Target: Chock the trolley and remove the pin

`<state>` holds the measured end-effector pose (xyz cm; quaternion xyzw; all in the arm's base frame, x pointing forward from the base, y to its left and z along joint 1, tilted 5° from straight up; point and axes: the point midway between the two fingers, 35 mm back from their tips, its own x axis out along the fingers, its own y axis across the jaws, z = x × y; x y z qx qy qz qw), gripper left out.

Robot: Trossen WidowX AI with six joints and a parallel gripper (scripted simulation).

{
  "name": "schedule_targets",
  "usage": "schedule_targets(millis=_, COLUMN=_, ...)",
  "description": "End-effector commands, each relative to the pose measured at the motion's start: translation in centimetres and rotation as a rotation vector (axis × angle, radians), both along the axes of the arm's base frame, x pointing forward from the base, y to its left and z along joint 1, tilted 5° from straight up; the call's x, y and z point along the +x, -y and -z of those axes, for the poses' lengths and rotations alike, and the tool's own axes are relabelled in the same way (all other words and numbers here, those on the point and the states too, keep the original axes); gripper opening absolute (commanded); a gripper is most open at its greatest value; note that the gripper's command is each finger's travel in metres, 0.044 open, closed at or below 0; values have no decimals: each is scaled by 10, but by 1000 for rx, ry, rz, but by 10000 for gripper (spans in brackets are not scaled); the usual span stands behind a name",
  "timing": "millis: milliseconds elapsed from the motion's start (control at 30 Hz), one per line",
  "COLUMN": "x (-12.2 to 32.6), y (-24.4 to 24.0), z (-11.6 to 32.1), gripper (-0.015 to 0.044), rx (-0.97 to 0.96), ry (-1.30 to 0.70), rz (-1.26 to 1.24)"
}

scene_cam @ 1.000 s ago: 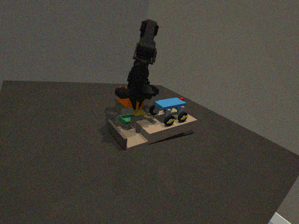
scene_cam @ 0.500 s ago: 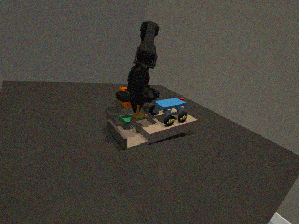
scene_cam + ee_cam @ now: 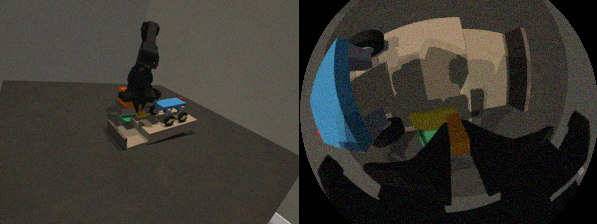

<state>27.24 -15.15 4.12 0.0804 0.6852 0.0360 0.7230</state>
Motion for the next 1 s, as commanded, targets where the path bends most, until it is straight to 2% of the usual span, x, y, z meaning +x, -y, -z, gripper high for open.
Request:
schedule_targets(millis=0, x=0, y=-5, z=-2, gripper=0, rx=1, ry=5, rz=2)
schedule_targets(millis=967, x=0, y=-20, z=-3, gripper=0, rx=-3, ry=0, rz=2)
